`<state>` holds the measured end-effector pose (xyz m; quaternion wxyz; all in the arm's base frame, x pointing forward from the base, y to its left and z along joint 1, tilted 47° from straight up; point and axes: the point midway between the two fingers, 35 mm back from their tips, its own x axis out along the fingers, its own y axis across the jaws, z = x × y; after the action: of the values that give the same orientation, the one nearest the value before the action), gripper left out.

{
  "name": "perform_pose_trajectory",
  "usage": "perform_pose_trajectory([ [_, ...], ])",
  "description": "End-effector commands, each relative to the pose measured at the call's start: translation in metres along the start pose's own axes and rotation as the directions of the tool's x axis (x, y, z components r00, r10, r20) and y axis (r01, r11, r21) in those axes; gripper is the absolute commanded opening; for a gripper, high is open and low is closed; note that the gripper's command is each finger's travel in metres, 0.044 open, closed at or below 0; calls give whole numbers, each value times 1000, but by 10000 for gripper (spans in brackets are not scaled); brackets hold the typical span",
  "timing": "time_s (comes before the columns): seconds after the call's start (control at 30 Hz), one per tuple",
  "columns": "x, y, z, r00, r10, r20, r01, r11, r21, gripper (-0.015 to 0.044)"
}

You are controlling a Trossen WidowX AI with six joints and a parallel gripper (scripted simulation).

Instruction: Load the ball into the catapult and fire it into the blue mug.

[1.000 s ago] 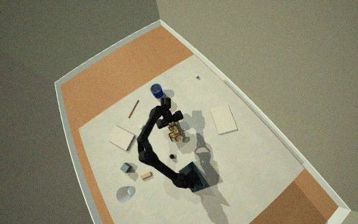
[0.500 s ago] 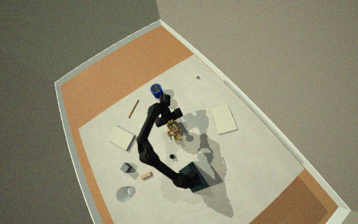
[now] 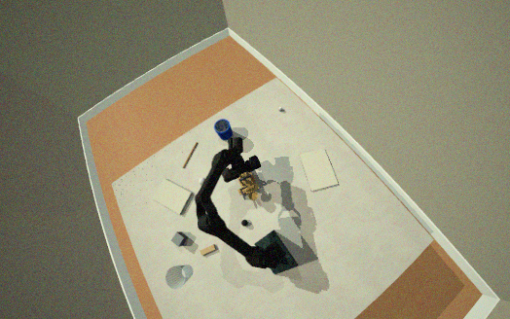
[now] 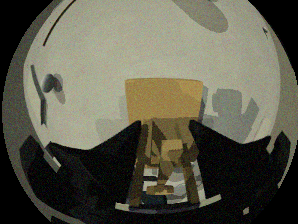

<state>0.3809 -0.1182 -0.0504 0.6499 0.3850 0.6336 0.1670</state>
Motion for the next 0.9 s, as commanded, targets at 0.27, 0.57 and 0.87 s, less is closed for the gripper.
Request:
perform_pose_trajectory([
  [0.27,11,0,-1,1000,1,-1,-1,1000,1,0],
  [0.57,11,0,-1,1000,1,-1,-1,1000,1,131],
  [0.87,11,0,-1,1000,1,-1,-1,1000,1,368],
])
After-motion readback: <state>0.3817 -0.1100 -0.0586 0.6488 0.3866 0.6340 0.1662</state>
